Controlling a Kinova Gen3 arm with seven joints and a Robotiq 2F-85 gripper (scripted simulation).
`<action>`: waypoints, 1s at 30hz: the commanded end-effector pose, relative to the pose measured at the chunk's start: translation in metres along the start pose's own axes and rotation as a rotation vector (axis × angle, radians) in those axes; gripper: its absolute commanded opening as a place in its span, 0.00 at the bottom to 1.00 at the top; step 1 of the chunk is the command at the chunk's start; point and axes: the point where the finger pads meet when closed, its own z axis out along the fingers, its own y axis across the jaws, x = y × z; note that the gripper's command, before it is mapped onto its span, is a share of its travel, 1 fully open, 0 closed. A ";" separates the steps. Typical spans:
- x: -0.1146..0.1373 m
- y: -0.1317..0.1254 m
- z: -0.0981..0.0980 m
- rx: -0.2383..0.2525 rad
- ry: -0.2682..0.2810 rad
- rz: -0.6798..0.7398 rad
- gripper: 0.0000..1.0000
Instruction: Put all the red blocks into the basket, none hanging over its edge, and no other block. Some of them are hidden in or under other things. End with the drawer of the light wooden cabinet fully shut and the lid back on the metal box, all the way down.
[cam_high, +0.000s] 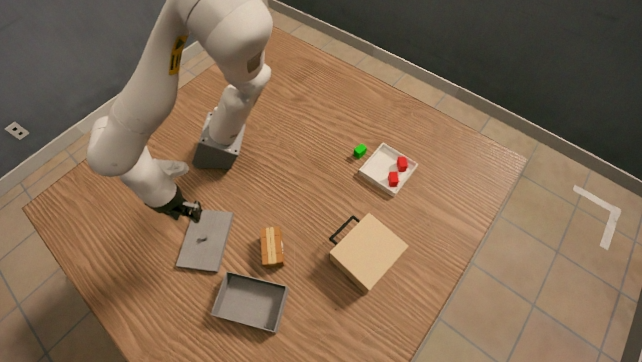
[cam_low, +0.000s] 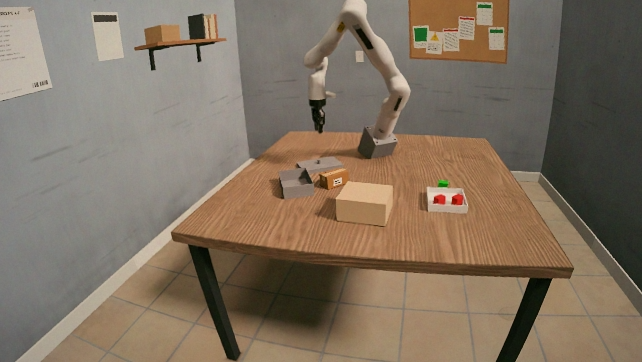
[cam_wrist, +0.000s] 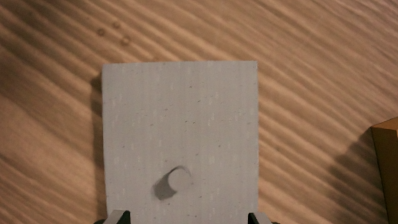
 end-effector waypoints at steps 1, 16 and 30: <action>-0.001 -0.007 0.001 -0.006 0.005 -0.011 0.61; -0.005 -0.013 -0.001 -0.005 0.001 -0.028 0.61; -0.005 -0.013 -0.001 -0.005 0.001 -0.028 0.48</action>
